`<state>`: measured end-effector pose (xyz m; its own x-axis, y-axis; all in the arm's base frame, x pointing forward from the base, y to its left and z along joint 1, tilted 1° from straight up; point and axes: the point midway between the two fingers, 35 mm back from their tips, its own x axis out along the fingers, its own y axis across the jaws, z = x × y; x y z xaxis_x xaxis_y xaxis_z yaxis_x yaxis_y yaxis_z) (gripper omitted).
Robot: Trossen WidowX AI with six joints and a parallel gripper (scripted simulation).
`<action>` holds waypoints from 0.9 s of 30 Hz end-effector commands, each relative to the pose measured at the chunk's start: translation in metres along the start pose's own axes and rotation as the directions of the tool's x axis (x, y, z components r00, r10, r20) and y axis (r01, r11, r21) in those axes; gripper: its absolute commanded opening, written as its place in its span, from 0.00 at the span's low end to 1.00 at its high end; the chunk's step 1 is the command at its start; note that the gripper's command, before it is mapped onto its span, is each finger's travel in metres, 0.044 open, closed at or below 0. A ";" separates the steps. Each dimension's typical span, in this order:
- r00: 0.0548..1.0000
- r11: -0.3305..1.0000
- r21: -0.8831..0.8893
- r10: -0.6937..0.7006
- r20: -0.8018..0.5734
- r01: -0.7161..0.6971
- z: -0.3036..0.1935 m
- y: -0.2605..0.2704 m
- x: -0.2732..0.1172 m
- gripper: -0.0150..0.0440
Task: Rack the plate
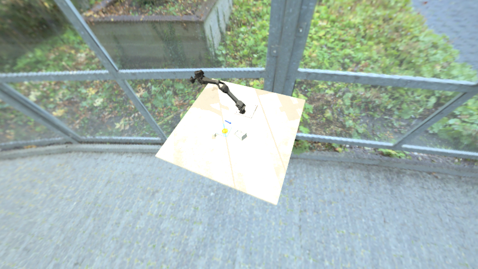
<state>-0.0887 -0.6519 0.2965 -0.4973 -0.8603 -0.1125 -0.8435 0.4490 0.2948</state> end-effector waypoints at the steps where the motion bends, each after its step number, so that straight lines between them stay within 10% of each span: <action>1: 1.000 1.000 -0.005 -0.002 0.001 0.002 0.000 -0.001 -0.001 0.93; 27: 0.925 0.674 -0.646 -0.354 0.141 0.357 0.017 -0.149 -0.104 0.93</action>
<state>0.0672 -0.6312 0.2539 -0.2258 -0.9215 -0.3159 -0.6625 -0.0925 0.7433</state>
